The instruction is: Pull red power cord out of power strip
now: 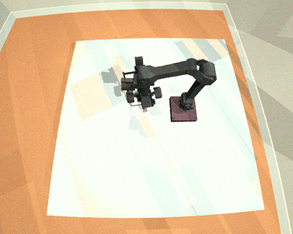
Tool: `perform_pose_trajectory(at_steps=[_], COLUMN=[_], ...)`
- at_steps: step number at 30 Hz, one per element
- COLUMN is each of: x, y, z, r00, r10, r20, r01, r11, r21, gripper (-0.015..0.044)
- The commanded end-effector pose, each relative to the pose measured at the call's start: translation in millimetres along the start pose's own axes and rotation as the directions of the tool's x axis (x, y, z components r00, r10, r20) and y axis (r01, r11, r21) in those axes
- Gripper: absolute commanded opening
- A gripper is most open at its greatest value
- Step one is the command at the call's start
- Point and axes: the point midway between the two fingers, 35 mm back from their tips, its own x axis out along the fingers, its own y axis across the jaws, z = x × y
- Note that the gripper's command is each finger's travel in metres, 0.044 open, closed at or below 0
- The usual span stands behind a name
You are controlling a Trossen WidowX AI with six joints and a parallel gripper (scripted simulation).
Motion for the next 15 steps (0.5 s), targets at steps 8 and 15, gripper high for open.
perform_pose_trajectory(at_steps=[8,15], x=[1,1], y=[-1,-2], z=[4,15], r00=[1.000,1.000], r10=[0.004,0.005], r20=[-0.001,0.000], r01=[-0.004,-0.005], r11=[1.000,1.000], r21=[0.000,0.000], gripper=[0.0000,0.0000])
